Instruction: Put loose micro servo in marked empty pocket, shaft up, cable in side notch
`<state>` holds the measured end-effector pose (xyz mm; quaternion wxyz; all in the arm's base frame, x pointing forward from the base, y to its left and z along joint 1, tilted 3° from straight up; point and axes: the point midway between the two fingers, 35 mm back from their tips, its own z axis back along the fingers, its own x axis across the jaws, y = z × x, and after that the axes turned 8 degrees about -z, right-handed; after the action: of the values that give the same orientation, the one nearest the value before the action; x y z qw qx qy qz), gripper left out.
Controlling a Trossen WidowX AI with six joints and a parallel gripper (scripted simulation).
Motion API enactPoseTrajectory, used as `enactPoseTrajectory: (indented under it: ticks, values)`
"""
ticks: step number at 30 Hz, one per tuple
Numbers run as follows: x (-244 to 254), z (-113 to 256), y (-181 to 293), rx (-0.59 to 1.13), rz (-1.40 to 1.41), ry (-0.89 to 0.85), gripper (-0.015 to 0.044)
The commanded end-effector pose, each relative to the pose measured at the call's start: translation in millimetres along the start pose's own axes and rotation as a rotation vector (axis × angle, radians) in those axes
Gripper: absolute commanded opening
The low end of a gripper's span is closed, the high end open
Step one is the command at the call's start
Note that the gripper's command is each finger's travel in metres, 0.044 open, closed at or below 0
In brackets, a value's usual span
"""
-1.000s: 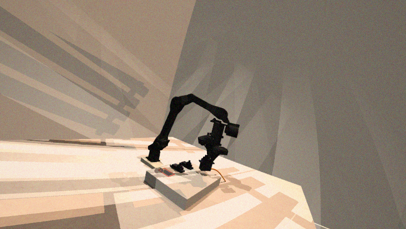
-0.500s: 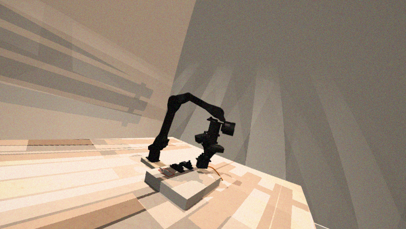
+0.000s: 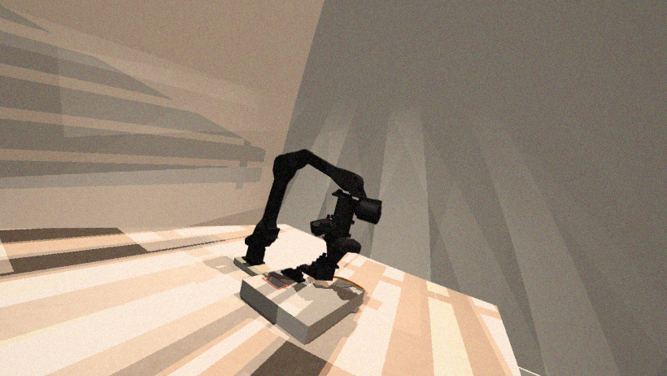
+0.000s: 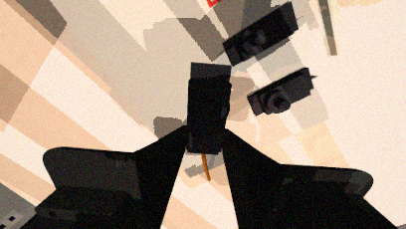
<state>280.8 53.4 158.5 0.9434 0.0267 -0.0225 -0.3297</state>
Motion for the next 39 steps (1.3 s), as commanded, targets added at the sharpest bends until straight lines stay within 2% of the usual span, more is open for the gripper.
enactPoseTrajectory:
  ticks: [1, 21, 26, 39]
  values:
    - [12.9, 0.9, -15.2, 0.005, 0.003, -0.003, 0.0000]
    - [76.3, 1.2, -86.3, -0.001, 0.004, -0.008, 0.0000]
    - [78.4, 1.2, -88.7, -0.001, 0.010, -0.009, 0.0000]
    - [78.4, 1.2, -88.7, -0.003, 0.397, -0.008, 0.0000]
